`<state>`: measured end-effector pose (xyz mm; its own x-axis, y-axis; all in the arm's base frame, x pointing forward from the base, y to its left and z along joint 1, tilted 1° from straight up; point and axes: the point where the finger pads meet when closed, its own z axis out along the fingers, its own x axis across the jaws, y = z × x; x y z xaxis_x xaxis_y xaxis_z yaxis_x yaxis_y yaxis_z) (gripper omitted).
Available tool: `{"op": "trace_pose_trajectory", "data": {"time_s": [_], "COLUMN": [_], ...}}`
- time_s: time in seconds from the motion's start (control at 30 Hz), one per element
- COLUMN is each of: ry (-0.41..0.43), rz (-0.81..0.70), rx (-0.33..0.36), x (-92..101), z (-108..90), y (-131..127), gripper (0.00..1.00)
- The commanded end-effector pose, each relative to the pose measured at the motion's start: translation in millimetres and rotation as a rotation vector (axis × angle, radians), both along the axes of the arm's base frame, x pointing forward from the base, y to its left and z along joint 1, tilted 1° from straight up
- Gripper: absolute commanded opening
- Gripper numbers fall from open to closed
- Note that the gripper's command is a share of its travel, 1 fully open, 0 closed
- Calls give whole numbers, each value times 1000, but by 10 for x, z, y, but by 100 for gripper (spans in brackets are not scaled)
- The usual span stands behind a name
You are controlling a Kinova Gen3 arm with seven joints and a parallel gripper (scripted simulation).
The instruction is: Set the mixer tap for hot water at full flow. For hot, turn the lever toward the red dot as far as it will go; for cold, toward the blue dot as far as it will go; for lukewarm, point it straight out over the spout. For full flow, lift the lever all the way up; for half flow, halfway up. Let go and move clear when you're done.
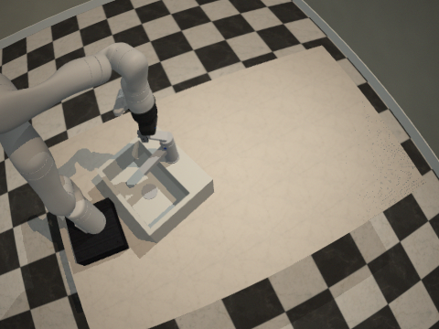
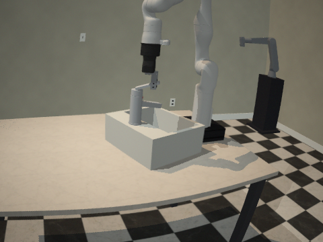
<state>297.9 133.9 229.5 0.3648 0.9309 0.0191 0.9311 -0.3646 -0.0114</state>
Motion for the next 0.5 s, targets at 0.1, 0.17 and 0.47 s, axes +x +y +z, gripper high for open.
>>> {"op": "trace_pose_trajectory", "data": {"time_s": [0.1, 0.17, 0.47], "ry": [-2, -2, -2], "rz": [0, 0, 0], "rx": [1, 1, 1], "x": [33, 33, 34], "z": [51, 51, 54], "y": [-10, -10, -11], "gripper": [0, 0, 0]}}
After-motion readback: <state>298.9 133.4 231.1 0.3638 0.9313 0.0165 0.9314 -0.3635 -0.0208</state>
